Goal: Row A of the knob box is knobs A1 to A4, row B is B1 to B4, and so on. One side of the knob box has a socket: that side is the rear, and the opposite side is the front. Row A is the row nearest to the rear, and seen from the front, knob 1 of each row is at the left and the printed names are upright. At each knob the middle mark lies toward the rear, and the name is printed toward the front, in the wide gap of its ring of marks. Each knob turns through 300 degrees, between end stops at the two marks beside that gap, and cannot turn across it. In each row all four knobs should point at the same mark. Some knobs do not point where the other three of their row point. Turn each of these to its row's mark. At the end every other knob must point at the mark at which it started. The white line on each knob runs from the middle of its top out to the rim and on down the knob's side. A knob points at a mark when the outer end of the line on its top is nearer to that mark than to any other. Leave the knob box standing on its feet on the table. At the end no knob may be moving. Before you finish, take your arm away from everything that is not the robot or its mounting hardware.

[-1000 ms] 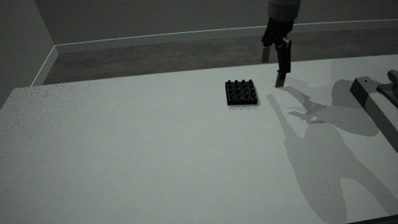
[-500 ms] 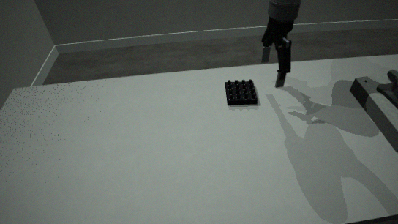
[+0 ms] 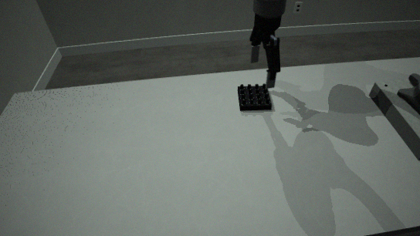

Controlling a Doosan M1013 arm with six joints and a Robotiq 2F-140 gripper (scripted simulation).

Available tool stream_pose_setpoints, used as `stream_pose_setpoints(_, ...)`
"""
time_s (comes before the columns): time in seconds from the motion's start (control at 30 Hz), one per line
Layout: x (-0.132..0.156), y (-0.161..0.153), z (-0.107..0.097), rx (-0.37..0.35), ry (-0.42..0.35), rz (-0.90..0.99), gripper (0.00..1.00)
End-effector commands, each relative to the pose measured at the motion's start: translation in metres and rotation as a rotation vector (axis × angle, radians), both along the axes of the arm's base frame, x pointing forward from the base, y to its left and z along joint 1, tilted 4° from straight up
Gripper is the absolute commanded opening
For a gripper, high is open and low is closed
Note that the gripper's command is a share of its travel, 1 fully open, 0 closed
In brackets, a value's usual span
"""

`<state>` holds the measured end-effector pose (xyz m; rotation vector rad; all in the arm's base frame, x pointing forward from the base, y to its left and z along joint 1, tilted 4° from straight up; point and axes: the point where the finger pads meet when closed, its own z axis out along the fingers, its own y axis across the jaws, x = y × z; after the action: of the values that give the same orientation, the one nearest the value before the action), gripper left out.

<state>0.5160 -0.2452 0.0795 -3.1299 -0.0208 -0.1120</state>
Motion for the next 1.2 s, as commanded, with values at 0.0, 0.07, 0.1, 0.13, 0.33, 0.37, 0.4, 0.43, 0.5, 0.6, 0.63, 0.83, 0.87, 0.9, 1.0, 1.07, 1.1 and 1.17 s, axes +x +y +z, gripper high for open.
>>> stream_pose_setpoints(0.0,0.04,-0.009,0.007,-0.001,0.002,0.032,1.0)
stream_pose_setpoints(0.07,0.057,-0.012,0.01,-0.002,0.002,0.046,1.0)
stream_pose_setpoints(0.1,0.058,-0.012,0.01,-0.002,0.002,0.046,1.0)
stream_pose_setpoints(0.13,0.058,-0.012,0.01,-0.002,0.002,0.046,0.12)
stream_pose_setpoints(0.33,0.058,-0.012,0.01,-0.002,0.002,0.046,0.12)
stream_pose_setpoints(0.37,0.058,-0.012,0.01,-0.002,0.002,0.046,0.12)
stream_pose_setpoints(0.4,0.058,-0.012,0.01,-0.002,0.002,0.046,0.12)
stream_pose_setpoints(0.43,0.058,-0.012,0.01,-0.002,0.002,0.046,0.12)
stream_pose_setpoints(0.5,0.058,-0.012,0.01,-0.002,0.002,0.046,0.12)
stream_pose_setpoints(0.6,0.058,-0.012,0.01,-0.002,0.002,0.046,0.12)
stream_pose_setpoints(0.63,0.058,-0.012,0.01,-0.002,0.002,0.046,0.12)
stream_pose_setpoints(0.83,0.058,-0.012,0.01,-0.002,0.002,0.046,0.12)
stream_pose_setpoints(0.87,0.058,-0.012,0.01,-0.002,0.002,0.046,0.12)
stream_pose_setpoints(0.9,0.058,-0.012,0.01,-0.002,0.002,0.046,0.12)
stream_pose_setpoints(1.0,0.058,-0.012,0.01,-0.002,0.002,0.046,0.12)
stream_pose_setpoints(1.07,0.058,-0.012,0.01,-0.002,0.002,0.046,0.12)
stream_pose_setpoints(1.1,0.058,-0.012,0.01,-0.002,0.002,0.046,0.12)
stream_pose_setpoints(1.17,0.058,-0.012,0.01,-0.002,0.002,0.046,0.12)
